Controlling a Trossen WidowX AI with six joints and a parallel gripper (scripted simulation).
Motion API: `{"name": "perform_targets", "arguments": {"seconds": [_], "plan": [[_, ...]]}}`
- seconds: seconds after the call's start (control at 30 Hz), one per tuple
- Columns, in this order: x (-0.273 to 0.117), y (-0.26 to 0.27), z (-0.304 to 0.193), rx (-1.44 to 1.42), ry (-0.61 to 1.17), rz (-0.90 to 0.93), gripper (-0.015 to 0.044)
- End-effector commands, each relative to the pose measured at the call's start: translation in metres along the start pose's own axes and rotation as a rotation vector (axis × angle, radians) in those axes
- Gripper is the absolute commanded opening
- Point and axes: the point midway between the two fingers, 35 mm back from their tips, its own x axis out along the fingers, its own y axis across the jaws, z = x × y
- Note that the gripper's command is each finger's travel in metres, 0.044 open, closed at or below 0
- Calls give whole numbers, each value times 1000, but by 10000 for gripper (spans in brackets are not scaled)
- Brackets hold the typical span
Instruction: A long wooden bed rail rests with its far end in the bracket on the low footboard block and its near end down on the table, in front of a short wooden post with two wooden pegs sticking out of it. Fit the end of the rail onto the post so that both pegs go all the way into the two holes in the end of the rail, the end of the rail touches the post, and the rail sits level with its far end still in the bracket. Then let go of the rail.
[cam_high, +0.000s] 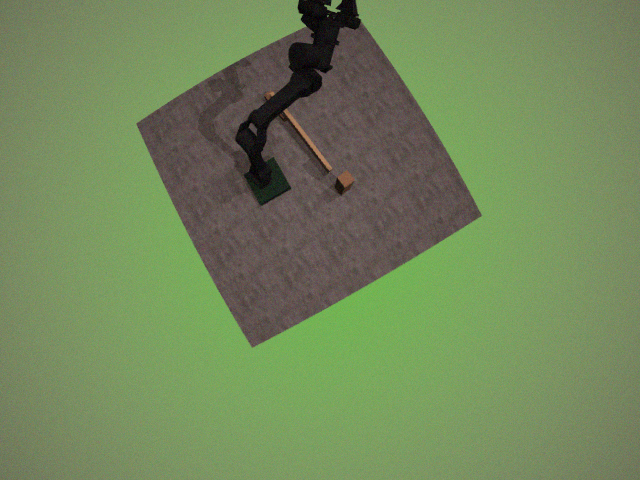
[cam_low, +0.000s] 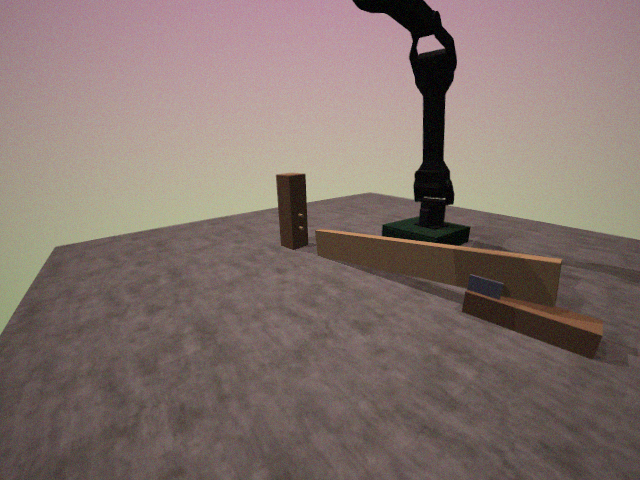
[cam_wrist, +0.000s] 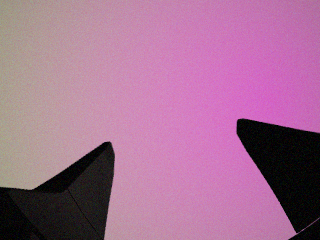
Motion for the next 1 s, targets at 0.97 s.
{"name": "perform_targets", "arguments": {"seconds": [0.97], "plan": [[-293, 262, -27, 245, 239, 1486, 440]]}}
